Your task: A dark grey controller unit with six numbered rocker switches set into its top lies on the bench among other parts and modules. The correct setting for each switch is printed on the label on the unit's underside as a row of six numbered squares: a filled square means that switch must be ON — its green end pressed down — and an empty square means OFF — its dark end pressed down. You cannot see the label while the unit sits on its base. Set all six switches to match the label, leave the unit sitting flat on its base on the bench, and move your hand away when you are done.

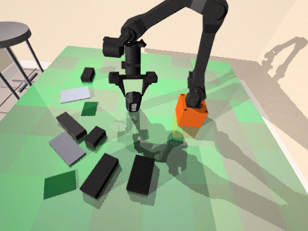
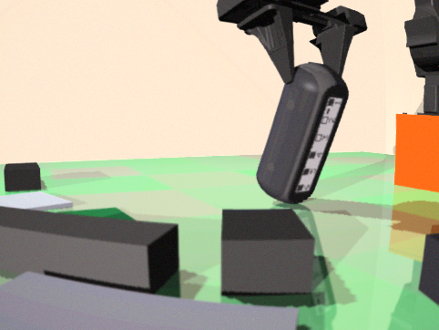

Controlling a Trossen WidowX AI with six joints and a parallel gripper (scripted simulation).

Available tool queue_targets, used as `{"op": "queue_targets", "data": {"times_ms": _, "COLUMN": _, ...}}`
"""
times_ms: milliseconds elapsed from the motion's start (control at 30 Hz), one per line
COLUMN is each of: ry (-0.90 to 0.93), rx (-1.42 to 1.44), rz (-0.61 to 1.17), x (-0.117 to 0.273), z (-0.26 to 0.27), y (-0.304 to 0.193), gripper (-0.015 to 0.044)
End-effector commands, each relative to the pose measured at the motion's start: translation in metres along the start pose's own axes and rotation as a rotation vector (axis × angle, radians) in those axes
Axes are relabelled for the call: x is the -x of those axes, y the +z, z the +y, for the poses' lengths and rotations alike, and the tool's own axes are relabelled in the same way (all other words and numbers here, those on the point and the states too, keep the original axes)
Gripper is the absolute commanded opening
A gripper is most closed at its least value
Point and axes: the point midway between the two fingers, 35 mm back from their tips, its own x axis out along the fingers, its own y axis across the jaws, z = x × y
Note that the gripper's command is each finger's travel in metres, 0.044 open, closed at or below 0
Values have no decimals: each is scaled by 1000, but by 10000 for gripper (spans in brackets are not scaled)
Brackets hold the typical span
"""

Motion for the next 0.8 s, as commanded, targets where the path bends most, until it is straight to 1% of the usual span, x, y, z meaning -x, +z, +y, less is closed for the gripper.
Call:
{"op": "queue_targets", "data": {"times_ms": 0, "ry": 3, "rx": 1, "rz": -3, "x": 2, "z": 1, "y": 8, "gripper": 336}}
{"op": "queue_targets", "data": {"times_ms": 500, "ry": 3, "rx": 1, "rz": 28, "x": 7, "z": 1, "y": 21, "gripper": 336}}
{"op": "queue_targets", "data": {"times_ms": 767, "ry": 3, "rx": 1, "rz": 13, "x": 9, "z": 1, "y": 27, "gripper": 336}}
